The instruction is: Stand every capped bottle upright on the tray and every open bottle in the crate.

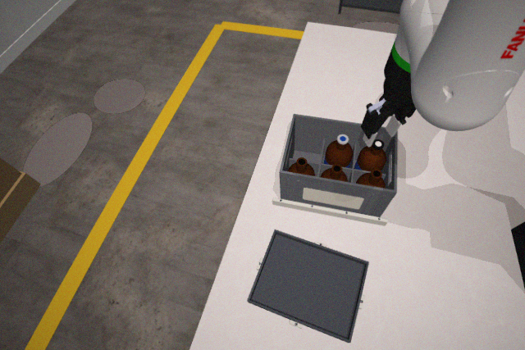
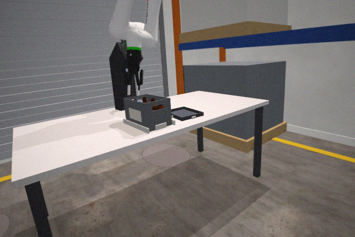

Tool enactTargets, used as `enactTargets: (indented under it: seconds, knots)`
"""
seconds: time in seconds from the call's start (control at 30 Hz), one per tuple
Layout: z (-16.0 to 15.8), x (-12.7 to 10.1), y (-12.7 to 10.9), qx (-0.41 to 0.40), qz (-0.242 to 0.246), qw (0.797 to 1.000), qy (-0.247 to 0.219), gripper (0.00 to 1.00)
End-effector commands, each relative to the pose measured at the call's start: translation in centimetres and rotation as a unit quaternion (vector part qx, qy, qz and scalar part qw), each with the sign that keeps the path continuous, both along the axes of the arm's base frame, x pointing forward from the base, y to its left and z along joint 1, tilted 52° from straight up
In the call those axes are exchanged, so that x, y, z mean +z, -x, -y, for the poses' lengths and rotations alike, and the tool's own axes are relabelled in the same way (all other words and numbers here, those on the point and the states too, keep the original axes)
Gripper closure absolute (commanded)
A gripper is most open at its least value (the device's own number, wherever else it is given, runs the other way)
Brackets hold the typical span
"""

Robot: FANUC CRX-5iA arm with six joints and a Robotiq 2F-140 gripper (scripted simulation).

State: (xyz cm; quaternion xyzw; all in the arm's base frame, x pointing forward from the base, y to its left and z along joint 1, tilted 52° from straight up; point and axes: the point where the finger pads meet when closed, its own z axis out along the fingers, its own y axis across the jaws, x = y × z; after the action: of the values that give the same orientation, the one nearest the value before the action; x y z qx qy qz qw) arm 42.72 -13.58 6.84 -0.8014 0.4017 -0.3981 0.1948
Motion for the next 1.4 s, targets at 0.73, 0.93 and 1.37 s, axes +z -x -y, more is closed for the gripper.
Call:
enactTargets:
  seconds: [0.73, 0.93, 1.37]
  knots:
    - [0.59, -0.24, 0.20, 0.051, -0.004, 0.997, 0.059, 0.62]
    - [0.64, -0.20, 0.24, 0.075, -0.002, 0.996, 0.042, 0.62]
    - [0.62, -0.17, 0.28, 0.060, -0.003, 0.997, 0.055, 0.62]
